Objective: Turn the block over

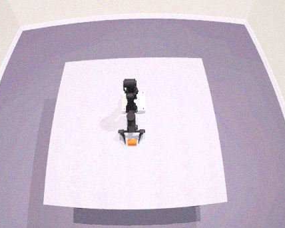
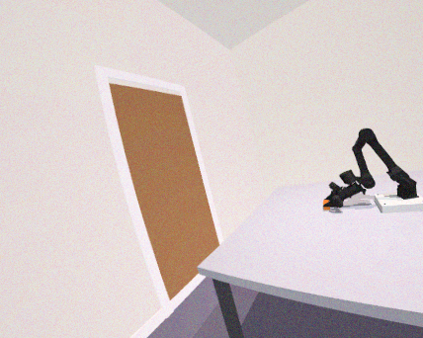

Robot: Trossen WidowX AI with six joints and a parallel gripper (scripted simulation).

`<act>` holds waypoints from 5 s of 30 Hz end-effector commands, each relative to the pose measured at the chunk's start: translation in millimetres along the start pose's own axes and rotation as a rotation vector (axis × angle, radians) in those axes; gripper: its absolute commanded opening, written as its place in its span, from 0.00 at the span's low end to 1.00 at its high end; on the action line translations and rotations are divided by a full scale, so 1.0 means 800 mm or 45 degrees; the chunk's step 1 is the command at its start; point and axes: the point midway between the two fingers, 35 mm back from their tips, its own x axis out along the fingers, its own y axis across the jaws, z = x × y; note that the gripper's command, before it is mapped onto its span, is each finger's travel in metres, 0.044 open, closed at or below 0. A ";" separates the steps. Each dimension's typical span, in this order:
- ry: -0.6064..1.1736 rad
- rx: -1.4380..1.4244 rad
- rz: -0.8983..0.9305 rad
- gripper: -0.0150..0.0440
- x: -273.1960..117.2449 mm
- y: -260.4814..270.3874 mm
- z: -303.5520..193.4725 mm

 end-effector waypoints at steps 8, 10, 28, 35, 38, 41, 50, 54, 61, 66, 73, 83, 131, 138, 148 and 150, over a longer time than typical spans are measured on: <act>0.375 0.001 0.004 1.00 0.011 0.000 0.029; 0.463 0.001 0.004 1.00 0.001 0.000 0.041; 0.719 0.000 0.005 1.00 -0.058 0.000 0.073; 0.719 0.000 0.005 1.00 -0.058 0.000 0.073; 0.719 0.000 0.005 1.00 -0.058 0.000 0.073; 0.719 0.000 0.005 1.00 -0.058 0.000 0.073; 0.860 0.000 0.005 1.00 -0.047 0.000 0.085; 1.024 0.000 0.005 1.00 -0.037 0.000 0.097; 1.311 -0.001 0.005 1.00 -0.029 0.000 0.116; 1.452 -0.002 0.005 1.00 -0.029 0.000 0.124; 1.452 -0.002 0.005 1.00 -0.029 0.000 0.124; 1.453 -0.002 0.005 1.00 -0.011 0.000 0.085; 1.453 -0.002 0.005 0.64 0.013 0.000 0.030; 1.453 -0.002 0.005 0.56 0.013 0.000 0.030; 1.453 -0.002 0.005 0.32 0.004 0.000 0.052; 1.453 -0.002 0.005 0.25 -0.001 0.000 0.063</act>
